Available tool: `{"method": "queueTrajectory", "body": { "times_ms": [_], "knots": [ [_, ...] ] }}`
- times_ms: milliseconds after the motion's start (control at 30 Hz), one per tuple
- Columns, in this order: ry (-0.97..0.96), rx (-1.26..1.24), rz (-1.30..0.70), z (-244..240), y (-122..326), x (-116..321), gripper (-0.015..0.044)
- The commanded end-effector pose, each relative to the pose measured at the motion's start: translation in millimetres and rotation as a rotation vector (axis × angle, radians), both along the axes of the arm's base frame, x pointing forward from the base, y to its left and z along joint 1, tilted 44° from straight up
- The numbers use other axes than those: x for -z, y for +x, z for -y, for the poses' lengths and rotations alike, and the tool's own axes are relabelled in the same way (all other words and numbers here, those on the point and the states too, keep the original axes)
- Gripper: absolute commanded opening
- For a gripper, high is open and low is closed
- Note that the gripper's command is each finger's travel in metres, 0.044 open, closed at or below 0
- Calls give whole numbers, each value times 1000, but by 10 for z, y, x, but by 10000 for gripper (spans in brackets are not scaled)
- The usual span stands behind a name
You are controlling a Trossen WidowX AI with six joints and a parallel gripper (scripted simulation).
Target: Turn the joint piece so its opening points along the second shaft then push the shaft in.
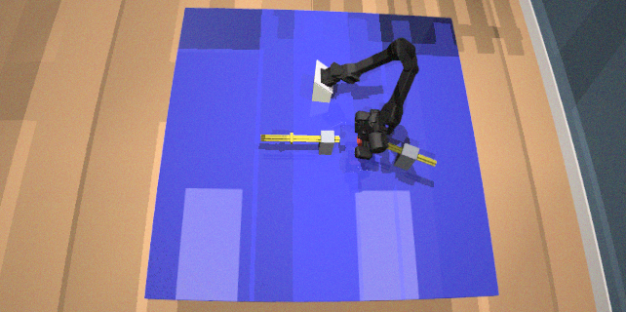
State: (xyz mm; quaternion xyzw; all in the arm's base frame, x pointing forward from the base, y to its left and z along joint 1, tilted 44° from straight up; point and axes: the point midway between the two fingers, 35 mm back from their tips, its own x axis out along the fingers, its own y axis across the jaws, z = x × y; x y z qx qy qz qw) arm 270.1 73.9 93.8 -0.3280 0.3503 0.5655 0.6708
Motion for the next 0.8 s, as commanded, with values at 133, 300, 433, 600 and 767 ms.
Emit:
{"method": "queueTrajectory", "body": {
  "times_ms": [133,300,433,600,767],
  "knots": [
    [155,-50,-5,47,-52,-16,440],
    [308,-65,28,107,-62,-77,440],
    [425,-56,77,173,-44,-146,440],
    [443,-48,92,189,-32,-166,440],
    [437,17,42,254,-16,-228,440]
  ]
}}
